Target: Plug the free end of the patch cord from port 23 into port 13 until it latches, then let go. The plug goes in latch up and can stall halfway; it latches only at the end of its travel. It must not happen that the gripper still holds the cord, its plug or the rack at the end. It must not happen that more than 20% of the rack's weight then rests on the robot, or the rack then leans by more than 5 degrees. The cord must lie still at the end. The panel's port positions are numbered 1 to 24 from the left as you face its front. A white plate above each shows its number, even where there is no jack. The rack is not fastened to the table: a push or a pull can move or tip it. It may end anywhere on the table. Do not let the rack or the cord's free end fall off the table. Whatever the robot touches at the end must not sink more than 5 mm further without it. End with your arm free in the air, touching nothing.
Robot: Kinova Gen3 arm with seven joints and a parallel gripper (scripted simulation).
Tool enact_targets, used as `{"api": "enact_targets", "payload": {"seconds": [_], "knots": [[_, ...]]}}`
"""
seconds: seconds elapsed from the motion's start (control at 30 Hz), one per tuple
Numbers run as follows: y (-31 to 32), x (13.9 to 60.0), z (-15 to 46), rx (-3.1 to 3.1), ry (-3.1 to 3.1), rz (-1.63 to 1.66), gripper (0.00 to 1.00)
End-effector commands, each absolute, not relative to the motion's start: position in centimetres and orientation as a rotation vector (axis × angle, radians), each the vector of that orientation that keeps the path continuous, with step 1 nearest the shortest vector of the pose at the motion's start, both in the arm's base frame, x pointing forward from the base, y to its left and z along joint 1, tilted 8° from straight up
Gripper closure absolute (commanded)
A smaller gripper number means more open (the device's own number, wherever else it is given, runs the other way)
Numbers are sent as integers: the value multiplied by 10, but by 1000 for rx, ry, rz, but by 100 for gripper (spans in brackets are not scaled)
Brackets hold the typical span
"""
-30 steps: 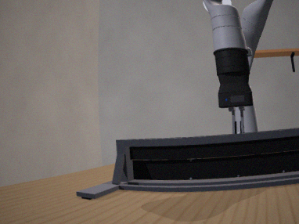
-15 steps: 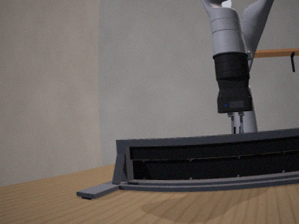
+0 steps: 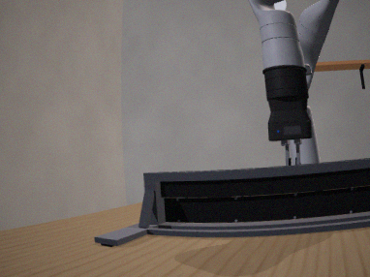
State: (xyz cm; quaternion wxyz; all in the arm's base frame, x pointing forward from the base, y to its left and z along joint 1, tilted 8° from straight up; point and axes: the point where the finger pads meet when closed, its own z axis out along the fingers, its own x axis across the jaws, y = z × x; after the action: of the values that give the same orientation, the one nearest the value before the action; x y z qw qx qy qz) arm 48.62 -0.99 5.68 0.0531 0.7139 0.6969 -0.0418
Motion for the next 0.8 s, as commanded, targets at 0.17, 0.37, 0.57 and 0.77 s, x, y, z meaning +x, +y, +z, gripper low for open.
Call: {"api": "enact_targets", "payload": {"seconds": [0.17, 0.37, 0.57, 0.77], "knots": [[-10, 487, 58, 2169, 2118, -125, 100], [-10, 490, 58, 2169, 2118, -125, 100], [-10, 498, 58, 2169, 2118, -125, 100], [-10, 505, 58, 2169, 2118, -125, 100]]}}
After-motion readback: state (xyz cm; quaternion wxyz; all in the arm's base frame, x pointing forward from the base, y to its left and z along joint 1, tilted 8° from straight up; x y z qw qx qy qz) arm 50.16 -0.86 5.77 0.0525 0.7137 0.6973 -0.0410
